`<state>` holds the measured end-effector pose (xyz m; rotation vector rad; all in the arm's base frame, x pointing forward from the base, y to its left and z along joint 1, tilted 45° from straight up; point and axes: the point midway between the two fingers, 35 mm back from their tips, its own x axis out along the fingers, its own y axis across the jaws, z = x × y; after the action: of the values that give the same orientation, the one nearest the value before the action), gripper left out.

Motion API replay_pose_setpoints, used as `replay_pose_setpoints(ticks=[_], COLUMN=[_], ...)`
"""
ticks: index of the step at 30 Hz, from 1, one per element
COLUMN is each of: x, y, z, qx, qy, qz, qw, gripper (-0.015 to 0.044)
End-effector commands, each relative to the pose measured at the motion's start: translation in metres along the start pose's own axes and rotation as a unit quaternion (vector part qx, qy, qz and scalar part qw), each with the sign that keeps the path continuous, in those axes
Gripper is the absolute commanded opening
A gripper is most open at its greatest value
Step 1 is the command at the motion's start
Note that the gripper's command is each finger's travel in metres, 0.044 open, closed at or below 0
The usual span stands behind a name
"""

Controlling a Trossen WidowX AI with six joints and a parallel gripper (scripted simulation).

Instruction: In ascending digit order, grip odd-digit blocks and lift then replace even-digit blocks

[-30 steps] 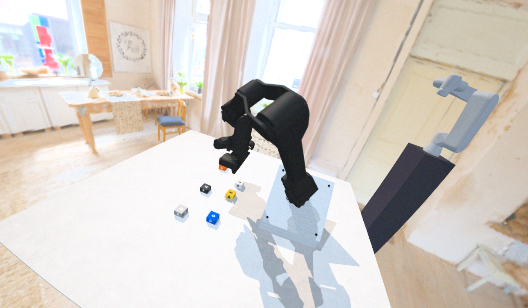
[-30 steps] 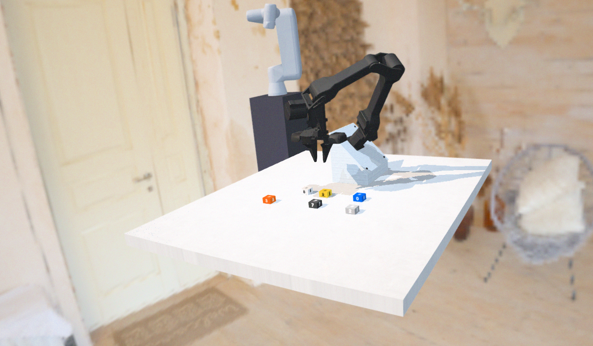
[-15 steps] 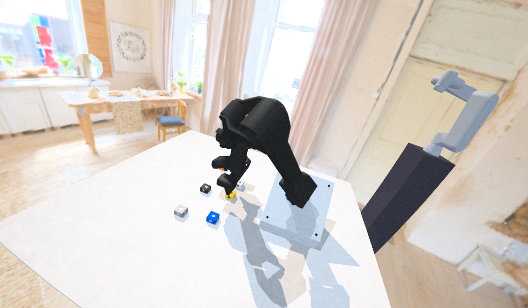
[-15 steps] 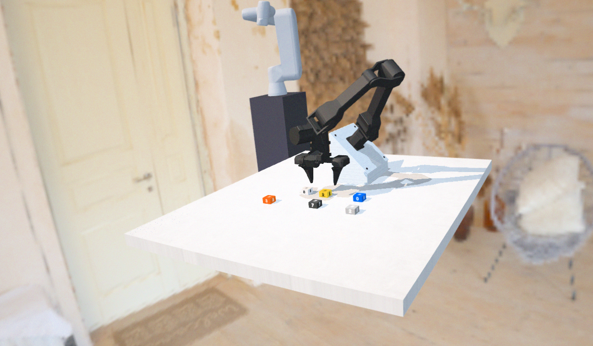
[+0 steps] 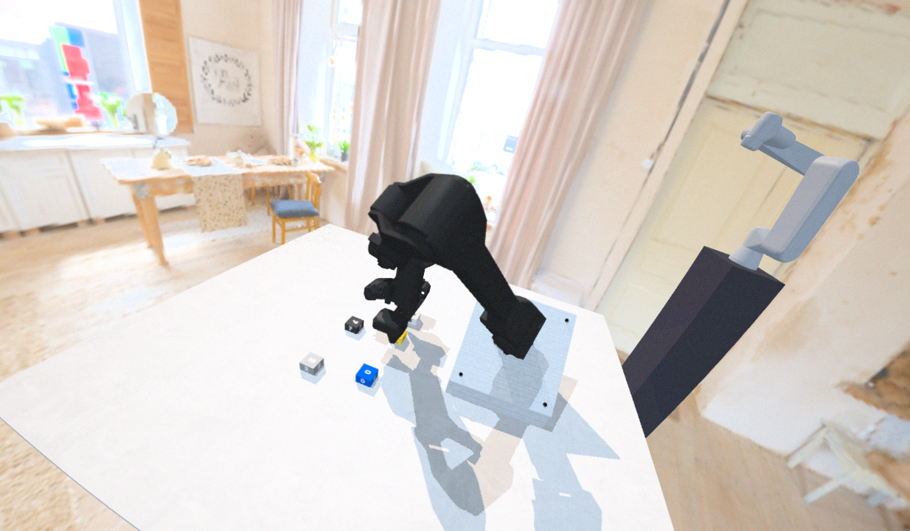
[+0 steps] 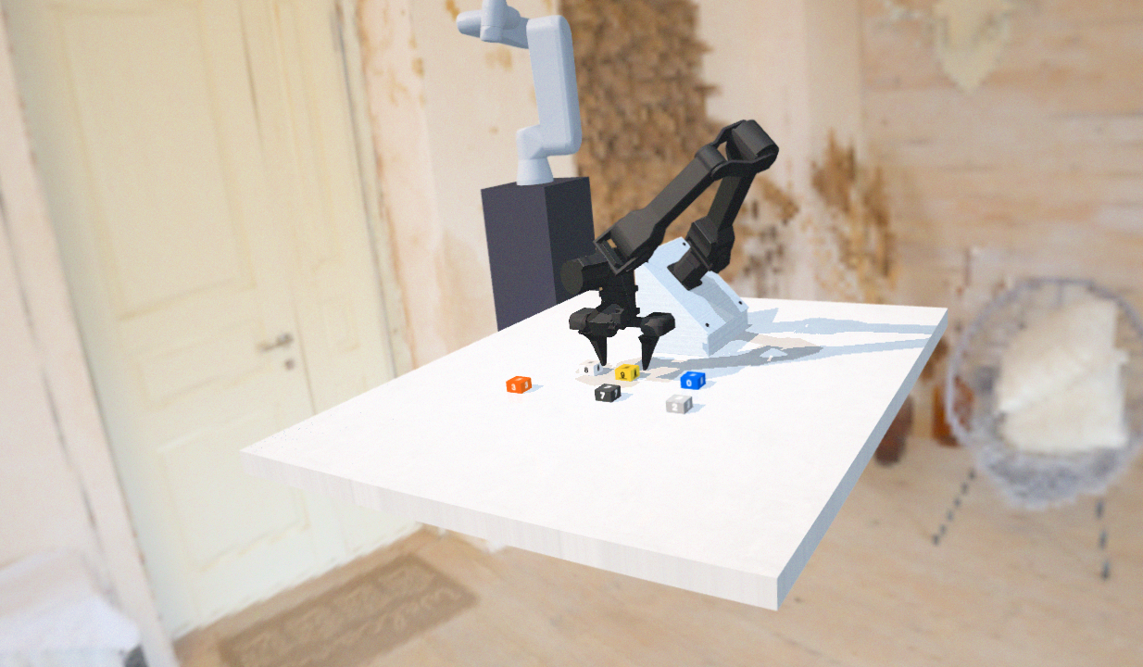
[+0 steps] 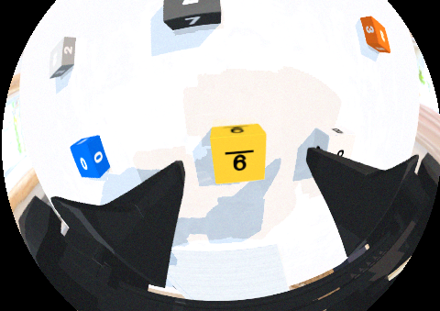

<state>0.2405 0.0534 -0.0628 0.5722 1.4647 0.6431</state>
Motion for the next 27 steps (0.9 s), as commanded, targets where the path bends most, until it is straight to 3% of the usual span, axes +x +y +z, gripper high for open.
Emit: replay_pose_setpoints(ticks=[1,4,15,27], x=[0.0073,0.0096,0.0096,0.0096], y=[-0.0005,-0.0003,-0.0003,-0.0003], z=[-0.0027,-0.0029,-0.0029,-0.0029], qx=[0.006,0.006,0.006,0.006], qy=[0.003,0.003,0.003,0.003], qz=[0.003,0.004,0.004,0.004], qw=[1.0,1.0,1.0,1.0], gripper=[0.04,0.04,0.012,0.012])
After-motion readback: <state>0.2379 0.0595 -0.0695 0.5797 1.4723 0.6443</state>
